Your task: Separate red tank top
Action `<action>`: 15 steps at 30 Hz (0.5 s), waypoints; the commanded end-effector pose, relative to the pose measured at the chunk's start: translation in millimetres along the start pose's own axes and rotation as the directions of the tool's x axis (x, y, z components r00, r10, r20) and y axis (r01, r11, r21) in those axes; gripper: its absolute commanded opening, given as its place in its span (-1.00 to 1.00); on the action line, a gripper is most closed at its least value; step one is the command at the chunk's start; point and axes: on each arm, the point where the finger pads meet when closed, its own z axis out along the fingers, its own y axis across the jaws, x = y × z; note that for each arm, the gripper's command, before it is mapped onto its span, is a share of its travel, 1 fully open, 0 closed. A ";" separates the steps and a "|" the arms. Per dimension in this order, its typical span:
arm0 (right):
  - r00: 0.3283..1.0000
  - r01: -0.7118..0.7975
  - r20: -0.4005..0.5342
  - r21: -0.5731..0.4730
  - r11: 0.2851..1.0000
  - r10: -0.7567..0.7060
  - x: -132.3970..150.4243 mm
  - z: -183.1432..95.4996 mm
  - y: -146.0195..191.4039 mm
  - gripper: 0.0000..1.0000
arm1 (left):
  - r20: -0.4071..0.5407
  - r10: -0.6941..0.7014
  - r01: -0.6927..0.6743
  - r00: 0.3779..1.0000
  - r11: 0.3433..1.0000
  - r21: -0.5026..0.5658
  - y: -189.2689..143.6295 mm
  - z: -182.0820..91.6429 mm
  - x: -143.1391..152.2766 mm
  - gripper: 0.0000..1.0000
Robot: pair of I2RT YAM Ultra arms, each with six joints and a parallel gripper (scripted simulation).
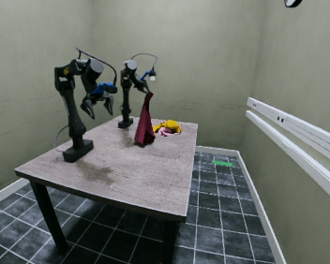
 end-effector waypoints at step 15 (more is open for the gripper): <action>0.995 0.007 0.099 -0.006 1.000 -0.006 -21.9 -21.0 1.0 0.83 | 0.046 -0.009 0.008 0.999 1.000 0.021 -1.7 -11.9 -10.6 -1.00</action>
